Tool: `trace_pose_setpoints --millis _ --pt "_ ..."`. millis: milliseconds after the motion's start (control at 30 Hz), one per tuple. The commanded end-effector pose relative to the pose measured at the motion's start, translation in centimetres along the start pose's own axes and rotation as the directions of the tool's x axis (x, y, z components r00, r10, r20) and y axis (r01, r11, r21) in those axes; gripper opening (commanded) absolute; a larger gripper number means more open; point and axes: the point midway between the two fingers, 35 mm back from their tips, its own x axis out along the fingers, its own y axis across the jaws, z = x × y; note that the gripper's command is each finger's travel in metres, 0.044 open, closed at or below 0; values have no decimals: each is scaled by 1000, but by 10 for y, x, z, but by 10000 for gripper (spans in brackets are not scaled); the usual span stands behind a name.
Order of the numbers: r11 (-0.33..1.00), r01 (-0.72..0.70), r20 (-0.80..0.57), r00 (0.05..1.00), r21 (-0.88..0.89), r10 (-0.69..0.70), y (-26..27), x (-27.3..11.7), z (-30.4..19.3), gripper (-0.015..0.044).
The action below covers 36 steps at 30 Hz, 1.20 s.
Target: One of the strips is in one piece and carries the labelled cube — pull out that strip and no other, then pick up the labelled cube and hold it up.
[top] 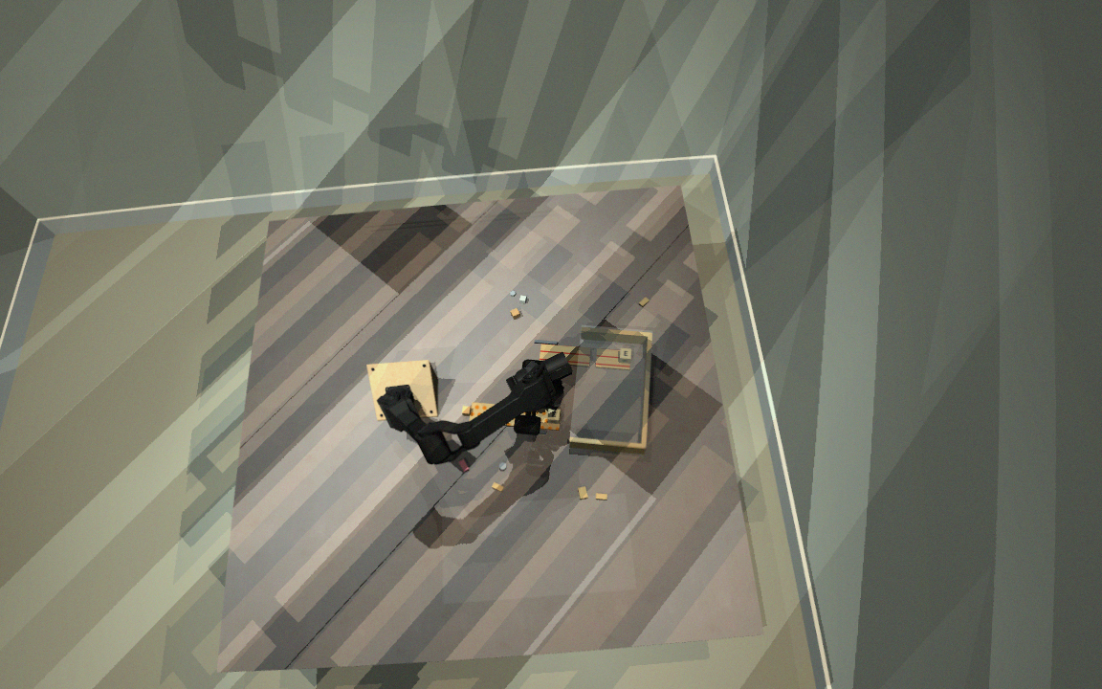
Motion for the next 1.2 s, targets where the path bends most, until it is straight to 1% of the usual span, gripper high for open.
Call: trace_pose_setpoints --millis 0,367,600,633,1167 --pt "1000 5 1 1000 -4 -5 -1 -1 15 440" --pt "1000 5 2 1000 -3 -5 -3 -3 53 440" --pt "1000 5 2 1000 -3 -5 -3 5 54 256" --pt "1000 5 2 1000 -3 -5 -3 7 54 250" --pt "1000 5 2 1000 -3 -5 -3 33 54 250"
